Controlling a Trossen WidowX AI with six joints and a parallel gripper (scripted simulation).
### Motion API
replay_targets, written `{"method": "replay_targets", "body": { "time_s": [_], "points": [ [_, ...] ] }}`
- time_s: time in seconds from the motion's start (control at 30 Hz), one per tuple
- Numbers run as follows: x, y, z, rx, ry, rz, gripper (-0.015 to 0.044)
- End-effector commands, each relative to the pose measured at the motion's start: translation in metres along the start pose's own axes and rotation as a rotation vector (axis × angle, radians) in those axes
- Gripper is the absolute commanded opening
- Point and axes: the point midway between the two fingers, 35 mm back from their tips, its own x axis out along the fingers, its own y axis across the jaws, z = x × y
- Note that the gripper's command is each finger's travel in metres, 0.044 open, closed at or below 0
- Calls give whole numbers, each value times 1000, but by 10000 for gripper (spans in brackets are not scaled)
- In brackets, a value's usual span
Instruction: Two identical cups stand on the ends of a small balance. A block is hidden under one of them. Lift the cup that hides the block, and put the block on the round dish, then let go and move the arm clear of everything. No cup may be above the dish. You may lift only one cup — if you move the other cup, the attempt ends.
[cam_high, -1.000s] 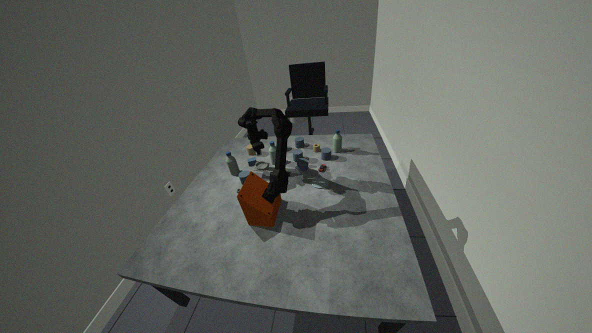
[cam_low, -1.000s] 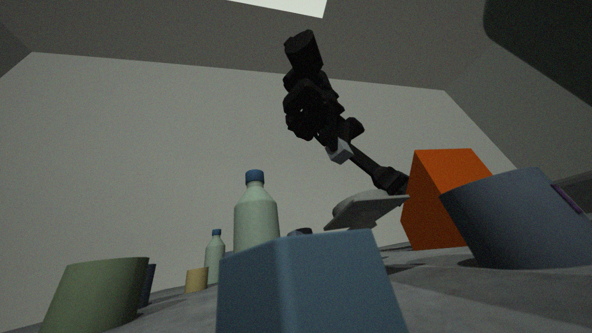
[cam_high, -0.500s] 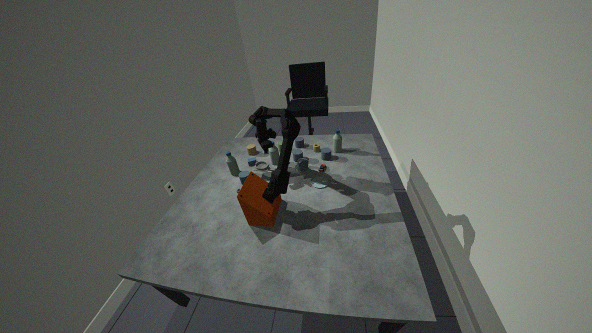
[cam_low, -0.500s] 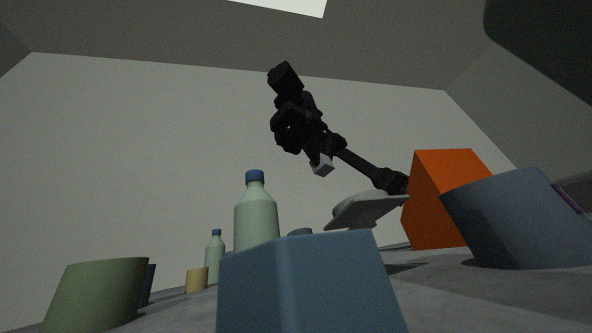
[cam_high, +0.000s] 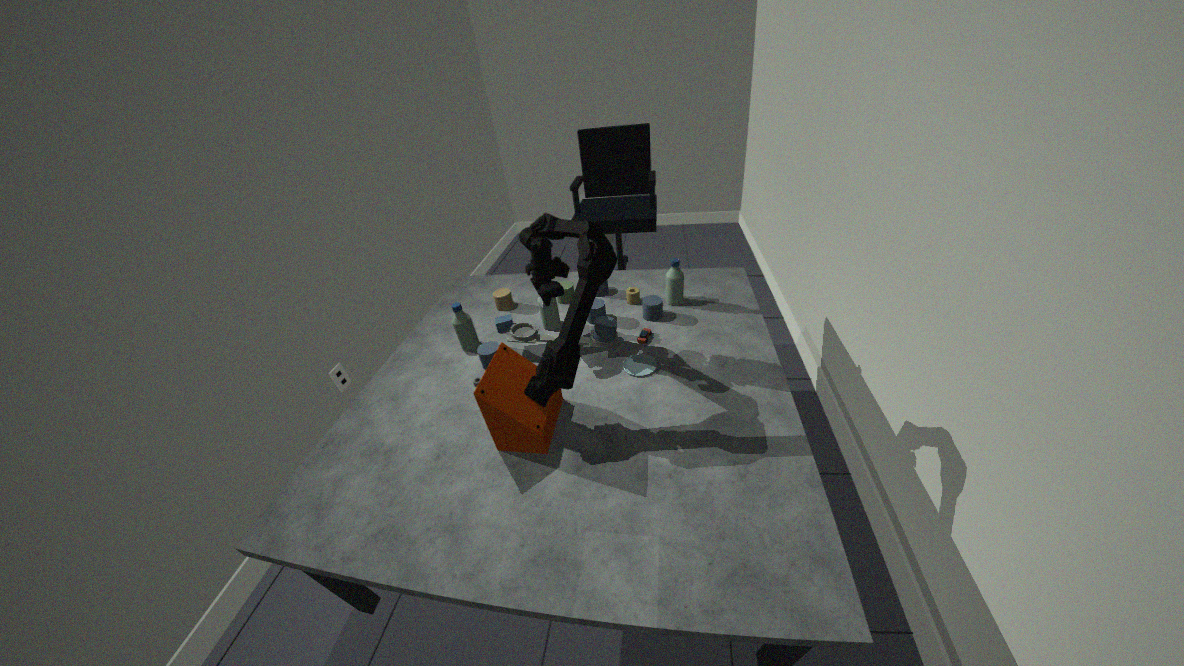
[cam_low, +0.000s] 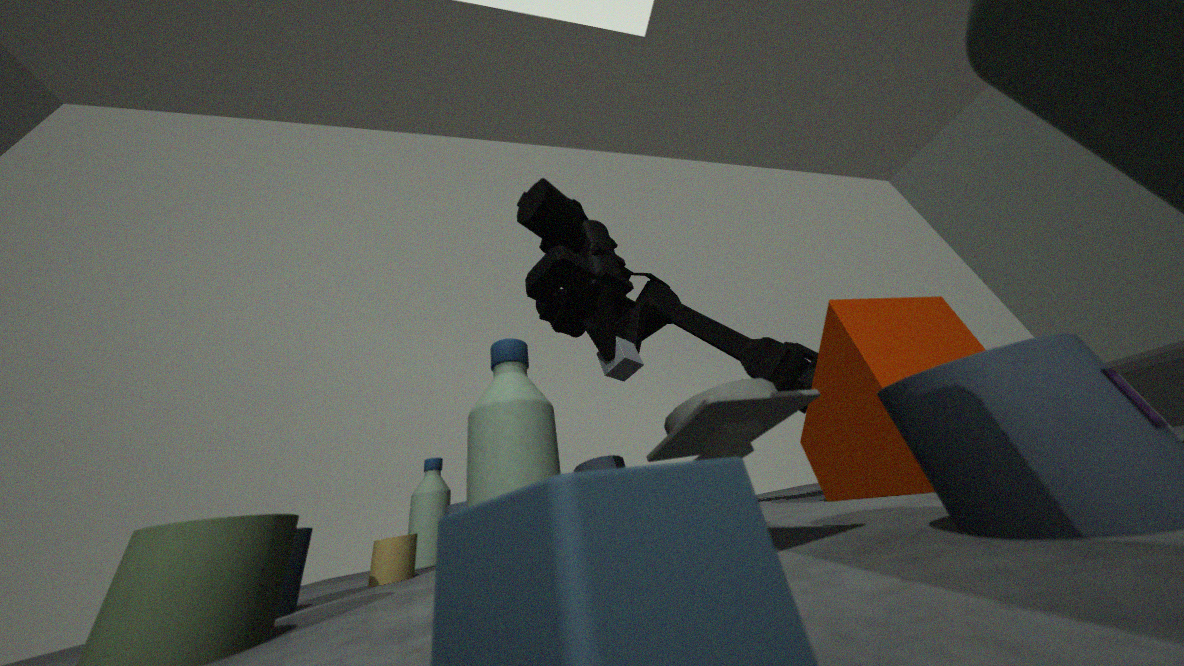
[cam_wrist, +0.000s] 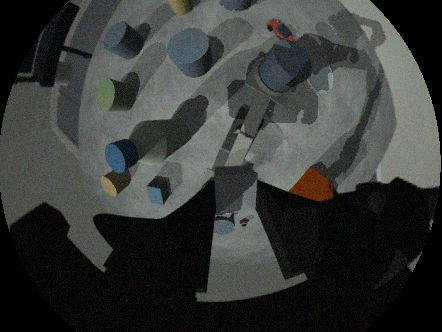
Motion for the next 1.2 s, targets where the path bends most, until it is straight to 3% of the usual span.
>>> {"method": "replay_targets", "body": {
  "time_s": [0.0,1.17],
  "points": [
    [2,-5,14,1,2,8,0],
    [24,-87,128,16,-13,48,0]
  ]
}}
